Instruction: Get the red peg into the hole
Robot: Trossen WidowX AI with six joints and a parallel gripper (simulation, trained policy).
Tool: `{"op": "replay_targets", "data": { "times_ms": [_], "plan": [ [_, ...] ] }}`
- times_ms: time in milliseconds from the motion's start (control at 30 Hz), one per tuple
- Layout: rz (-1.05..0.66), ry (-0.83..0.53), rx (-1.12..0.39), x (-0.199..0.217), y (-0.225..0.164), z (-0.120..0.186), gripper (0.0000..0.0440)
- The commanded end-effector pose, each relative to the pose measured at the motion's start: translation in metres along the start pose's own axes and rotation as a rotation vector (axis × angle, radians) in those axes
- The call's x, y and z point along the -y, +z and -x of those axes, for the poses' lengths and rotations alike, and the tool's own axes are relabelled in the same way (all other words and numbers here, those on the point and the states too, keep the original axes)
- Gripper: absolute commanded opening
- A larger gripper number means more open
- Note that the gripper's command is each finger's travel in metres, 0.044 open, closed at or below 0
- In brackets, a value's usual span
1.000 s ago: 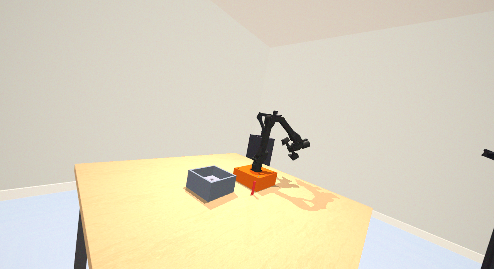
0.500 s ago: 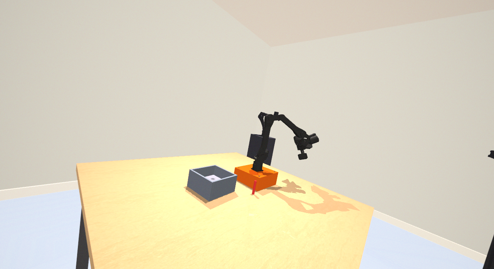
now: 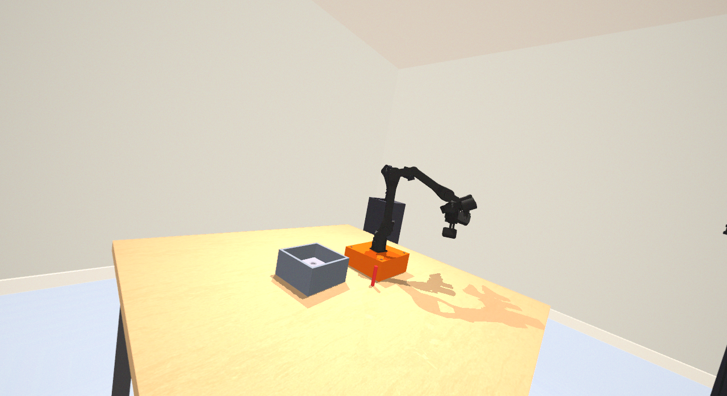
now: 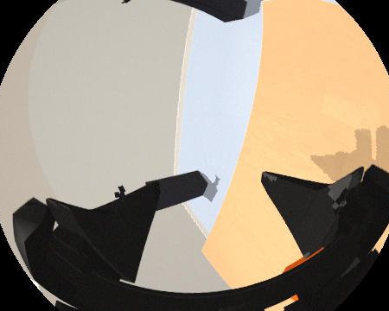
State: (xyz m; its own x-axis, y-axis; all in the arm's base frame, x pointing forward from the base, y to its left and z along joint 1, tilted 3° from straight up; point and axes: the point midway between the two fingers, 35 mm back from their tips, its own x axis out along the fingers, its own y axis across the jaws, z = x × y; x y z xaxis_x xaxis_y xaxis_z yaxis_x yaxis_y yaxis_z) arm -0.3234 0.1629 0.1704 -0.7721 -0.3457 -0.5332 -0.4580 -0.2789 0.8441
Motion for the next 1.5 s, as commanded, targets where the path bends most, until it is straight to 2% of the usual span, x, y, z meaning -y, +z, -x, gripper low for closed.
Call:
{"op": "replay_targets", "data": {
  "times_ms": [0,400,767,1100,1467],
  "plan": [
    [-0.078,-0.023,0.06,0.007,0.012,0.015,0.044],
    [-0.416,-0.099,0.298,0.05,0.047,0.081,0.044],
    [-0.727,-0.152,0.52,0.096,0.058,0.148,0.044],
    [-1.015,-0.193,0.714,0.14,0.046,0.208,0.044],
    [-1.342,-0.233,0.91,0.186,0.01,0.267,0.044]
  ]
}}
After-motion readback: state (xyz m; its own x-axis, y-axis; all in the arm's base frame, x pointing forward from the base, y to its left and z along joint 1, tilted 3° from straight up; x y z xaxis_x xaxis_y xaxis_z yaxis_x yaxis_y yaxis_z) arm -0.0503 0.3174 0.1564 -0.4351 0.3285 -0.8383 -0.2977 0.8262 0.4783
